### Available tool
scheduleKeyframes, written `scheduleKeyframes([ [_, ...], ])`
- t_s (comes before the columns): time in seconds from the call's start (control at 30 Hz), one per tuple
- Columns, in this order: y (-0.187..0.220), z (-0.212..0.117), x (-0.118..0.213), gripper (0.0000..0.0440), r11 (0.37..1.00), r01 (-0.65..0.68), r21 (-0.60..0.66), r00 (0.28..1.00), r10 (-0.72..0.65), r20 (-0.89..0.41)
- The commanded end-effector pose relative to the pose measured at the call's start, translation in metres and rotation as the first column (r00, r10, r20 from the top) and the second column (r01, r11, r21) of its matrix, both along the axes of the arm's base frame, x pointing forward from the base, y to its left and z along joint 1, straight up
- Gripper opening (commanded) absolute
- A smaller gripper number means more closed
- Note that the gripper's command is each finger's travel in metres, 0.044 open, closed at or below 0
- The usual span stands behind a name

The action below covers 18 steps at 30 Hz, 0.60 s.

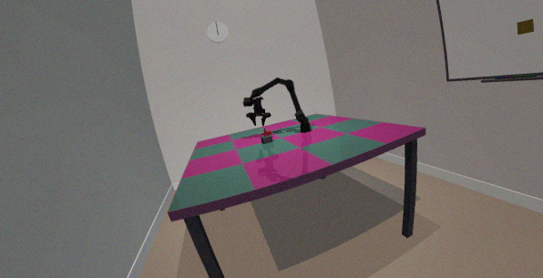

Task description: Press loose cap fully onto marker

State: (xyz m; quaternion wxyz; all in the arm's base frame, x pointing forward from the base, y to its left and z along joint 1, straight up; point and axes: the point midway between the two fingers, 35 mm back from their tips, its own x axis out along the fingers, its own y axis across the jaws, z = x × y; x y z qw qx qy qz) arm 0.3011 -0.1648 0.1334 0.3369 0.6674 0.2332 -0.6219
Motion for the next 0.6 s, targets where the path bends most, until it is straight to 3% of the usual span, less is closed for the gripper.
scheduleKeyframes([
  [0.0,0.007,-0.001,0.0,0.0319,1.0,-0.004,0.022,1.0,0.004,-0.01],
  [0.57,0.047,-0.009,-0.005,0.0319,0.991,-0.064,0.114,0.993,0.075,-0.093],
])
